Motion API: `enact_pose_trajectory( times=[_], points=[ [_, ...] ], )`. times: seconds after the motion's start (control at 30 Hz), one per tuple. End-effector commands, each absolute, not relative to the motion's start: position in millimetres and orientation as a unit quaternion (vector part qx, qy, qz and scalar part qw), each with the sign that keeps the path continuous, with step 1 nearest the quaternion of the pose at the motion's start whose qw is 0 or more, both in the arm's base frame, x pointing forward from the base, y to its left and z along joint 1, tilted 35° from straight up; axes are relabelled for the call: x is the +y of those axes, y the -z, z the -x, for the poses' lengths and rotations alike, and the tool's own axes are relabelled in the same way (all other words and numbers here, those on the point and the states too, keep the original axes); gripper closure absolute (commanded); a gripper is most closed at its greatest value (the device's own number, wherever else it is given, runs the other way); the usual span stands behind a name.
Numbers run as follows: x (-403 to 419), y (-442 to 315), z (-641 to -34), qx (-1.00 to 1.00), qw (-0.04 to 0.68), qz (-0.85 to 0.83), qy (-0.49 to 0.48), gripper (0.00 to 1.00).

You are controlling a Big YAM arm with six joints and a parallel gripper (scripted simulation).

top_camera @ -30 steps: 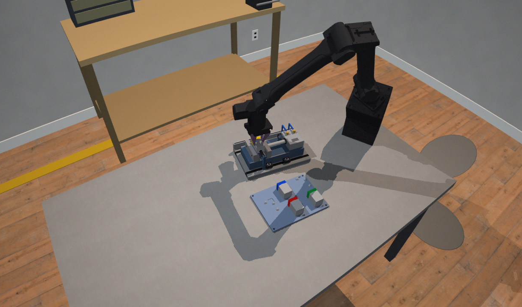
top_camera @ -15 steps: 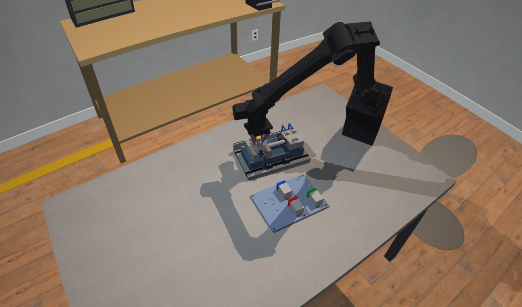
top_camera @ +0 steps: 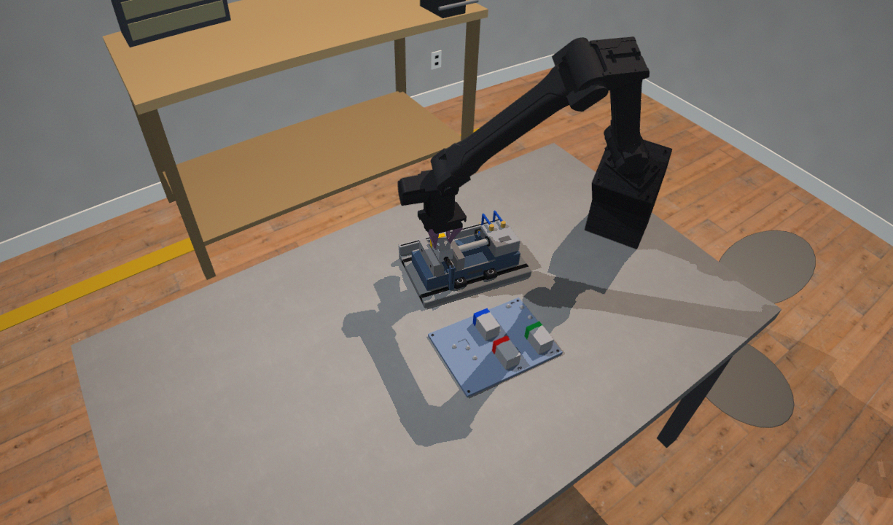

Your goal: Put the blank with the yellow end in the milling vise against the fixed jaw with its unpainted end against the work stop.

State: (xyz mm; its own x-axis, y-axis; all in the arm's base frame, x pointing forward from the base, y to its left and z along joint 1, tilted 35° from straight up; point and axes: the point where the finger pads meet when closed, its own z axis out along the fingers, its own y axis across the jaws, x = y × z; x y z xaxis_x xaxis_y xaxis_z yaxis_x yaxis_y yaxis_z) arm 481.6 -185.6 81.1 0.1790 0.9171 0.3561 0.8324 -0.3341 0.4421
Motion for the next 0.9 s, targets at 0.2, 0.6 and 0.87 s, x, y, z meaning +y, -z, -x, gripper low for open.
enact_pose_trajectory(
  times=[0.2,0.6,0.87],
  points=[
    [-189.7,-101.3,-492.2,0.573,0.095,-0.758,-0.296,1.00],
    [-190.1,-103.2,-492.8,0.573,0.095,-0.758,-0.297,1.00],
    [-191.0,-107.3,-494.2,0.574,0.097,-0.757,-0.297,1.00]
  ],
)
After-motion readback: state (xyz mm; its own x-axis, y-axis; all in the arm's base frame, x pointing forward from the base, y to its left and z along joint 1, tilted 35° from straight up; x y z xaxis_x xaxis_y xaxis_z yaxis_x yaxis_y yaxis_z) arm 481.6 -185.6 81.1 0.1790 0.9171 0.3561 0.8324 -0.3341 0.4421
